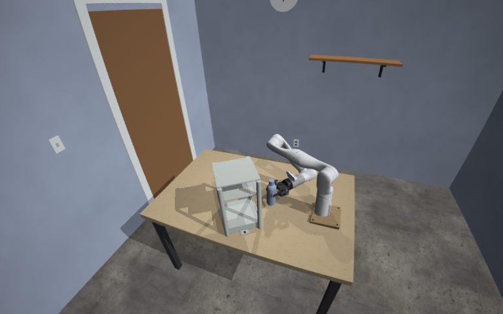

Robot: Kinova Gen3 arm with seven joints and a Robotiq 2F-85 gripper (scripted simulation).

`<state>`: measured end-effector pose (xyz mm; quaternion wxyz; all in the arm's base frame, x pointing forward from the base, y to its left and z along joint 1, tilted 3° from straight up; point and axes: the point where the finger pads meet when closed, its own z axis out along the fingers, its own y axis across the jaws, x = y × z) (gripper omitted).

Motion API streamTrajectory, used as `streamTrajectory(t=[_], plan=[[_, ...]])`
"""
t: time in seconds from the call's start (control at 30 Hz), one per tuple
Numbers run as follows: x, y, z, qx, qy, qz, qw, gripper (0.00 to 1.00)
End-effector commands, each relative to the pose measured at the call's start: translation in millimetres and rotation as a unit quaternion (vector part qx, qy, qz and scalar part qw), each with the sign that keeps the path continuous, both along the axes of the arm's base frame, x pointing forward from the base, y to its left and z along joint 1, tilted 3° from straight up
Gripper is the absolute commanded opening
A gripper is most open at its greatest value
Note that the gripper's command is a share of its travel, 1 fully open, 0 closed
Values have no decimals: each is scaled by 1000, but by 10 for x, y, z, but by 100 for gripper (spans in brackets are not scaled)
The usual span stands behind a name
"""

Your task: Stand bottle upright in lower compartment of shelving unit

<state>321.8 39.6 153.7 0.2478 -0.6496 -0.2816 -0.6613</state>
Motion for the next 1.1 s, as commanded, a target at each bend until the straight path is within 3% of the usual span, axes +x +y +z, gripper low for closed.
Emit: streamTrajectory(t=[0.0, 1.07], plan=[[-40, 52, -9, 1, 1, 5, 1000, 0], [-11, 85, -9, 1, 1, 5, 1000, 0]])
